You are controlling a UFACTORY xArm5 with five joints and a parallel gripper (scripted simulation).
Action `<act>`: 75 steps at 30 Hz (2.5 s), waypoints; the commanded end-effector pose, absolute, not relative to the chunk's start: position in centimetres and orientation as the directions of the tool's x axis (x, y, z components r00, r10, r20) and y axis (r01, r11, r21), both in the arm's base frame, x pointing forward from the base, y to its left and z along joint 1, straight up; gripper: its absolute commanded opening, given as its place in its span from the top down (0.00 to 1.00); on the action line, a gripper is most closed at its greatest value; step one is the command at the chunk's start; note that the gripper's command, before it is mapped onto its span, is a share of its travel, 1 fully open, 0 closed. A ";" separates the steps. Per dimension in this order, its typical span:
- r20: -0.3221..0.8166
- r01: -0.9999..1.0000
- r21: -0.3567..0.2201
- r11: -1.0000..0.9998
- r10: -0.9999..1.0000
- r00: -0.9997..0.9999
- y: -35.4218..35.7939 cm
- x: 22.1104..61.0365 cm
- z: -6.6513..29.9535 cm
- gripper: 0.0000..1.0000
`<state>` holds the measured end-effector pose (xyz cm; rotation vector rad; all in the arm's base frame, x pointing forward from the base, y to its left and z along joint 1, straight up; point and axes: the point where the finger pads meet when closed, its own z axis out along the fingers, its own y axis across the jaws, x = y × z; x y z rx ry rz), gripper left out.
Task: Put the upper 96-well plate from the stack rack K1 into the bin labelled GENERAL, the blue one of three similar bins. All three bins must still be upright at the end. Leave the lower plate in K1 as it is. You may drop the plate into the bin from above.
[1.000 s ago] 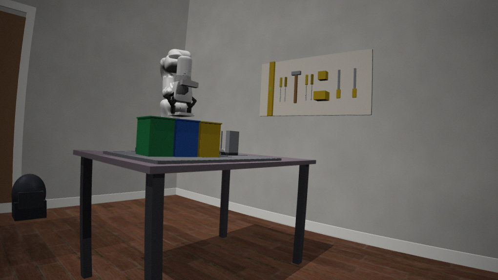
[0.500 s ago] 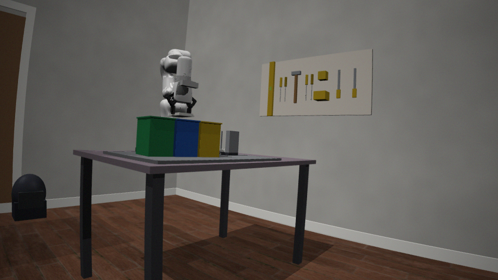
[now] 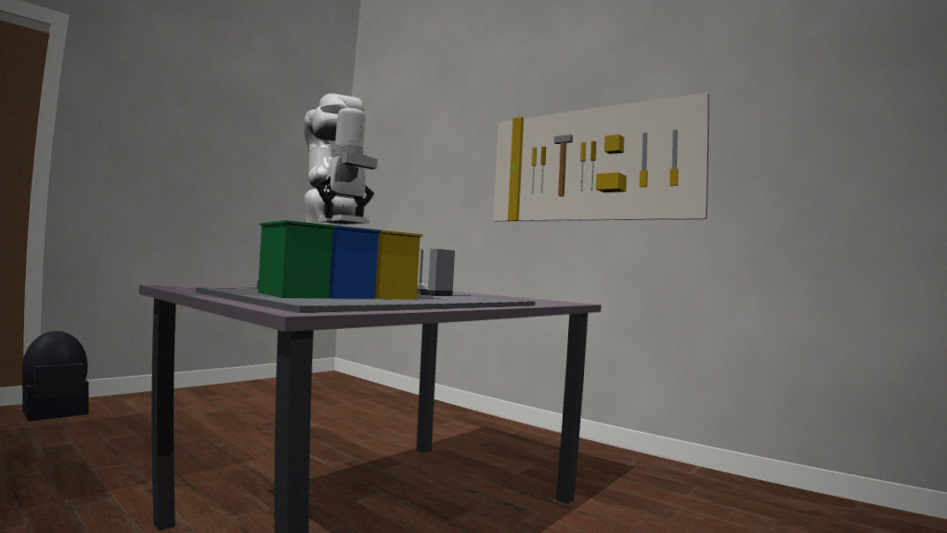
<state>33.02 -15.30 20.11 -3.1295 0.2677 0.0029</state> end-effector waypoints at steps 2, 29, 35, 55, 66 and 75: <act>0.002 -0.170 0.000 -0.985 -0.170 0.985 -15.3 33.1 20.1 1.00; 0.002 -0.170 0.000 -0.985 -0.170 0.985 -15.3 33.1 19.7 1.00; 0.002 -0.170 0.000 -0.985 -0.170 0.985 -15.3 33.1 19.6 0.00; 0.002 -0.170 0.000 -0.985 -0.170 0.985 -15.3 33.1 19.6 0.00; 0.002 -0.170 0.000 -0.985 -0.170 0.985 -15.3 33.1 19.6 0.00; 0.002 -0.170 0.000 -0.985 -0.170 0.985 -15.3 33.1 21.2 0.00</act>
